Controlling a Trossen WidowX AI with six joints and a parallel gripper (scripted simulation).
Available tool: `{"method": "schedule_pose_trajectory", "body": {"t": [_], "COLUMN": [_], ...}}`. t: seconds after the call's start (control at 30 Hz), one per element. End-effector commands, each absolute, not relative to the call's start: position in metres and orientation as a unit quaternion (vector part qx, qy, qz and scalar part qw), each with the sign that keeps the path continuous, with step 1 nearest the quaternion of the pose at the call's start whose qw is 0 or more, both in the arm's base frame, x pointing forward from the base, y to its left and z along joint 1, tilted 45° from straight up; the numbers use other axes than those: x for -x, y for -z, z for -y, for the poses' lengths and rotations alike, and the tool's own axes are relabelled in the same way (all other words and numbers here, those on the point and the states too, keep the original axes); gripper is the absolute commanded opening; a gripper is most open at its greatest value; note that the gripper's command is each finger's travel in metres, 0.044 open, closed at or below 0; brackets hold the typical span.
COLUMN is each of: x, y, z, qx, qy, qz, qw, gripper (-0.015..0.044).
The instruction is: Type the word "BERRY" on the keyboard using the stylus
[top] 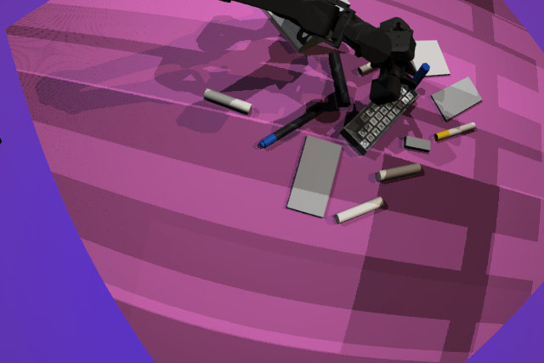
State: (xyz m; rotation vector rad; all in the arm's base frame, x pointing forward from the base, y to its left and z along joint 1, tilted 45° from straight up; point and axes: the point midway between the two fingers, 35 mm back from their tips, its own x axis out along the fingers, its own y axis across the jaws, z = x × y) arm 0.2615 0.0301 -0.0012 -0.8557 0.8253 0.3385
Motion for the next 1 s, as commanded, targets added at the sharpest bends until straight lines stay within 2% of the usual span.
{"method": "schedule_pose_trajectory", "body": {"t": [0.0, 0.53, 0.63, 0.97], "x": [-0.269, -0.265, -0.265, -0.266], "y": [0.003, 0.017, 0.018, 0.021], "z": [-0.034, -0.02, -0.02, -0.017], "qx": [0.399, 0.4, 0.4, 0.4], "qy": [-0.156, -0.155, -0.155, -0.155], "qz": [-0.384, -0.384, -0.384, -0.384], "qw": [0.818, 0.818, 0.818, 0.818], "gripper": [0.0, 0.0, 0.0079, 0.0081]}}
